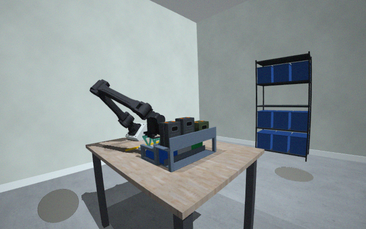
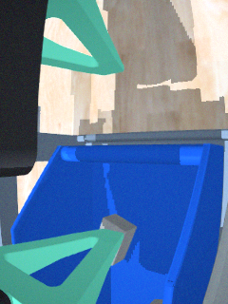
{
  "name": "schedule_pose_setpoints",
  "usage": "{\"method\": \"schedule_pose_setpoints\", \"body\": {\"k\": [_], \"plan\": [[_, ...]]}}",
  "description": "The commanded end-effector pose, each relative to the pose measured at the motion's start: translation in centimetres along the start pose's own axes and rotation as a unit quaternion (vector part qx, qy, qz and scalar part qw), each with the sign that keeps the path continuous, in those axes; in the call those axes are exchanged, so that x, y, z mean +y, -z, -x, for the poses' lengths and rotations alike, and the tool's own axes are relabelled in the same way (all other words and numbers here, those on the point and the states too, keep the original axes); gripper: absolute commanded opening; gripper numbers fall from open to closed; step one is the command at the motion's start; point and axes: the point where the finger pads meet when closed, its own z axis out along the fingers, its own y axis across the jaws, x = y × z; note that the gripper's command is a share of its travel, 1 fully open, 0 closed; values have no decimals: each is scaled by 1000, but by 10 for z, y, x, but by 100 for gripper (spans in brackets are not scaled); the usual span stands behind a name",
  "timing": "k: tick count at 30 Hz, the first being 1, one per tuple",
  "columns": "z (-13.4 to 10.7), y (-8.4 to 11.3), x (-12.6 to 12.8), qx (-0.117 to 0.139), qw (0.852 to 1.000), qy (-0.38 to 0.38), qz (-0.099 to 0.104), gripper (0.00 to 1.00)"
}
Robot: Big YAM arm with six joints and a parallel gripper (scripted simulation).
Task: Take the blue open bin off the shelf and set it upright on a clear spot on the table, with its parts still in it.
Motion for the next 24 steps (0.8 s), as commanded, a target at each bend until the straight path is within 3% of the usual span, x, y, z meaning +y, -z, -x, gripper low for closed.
{"method": "schedule_pose_setpoints", "body": {"k": [1,24], "plan": [[-2,14,-23,-2,1000,-8,-25,90],[-7,7,-21,-1,1000,-11,-20,90]]}}
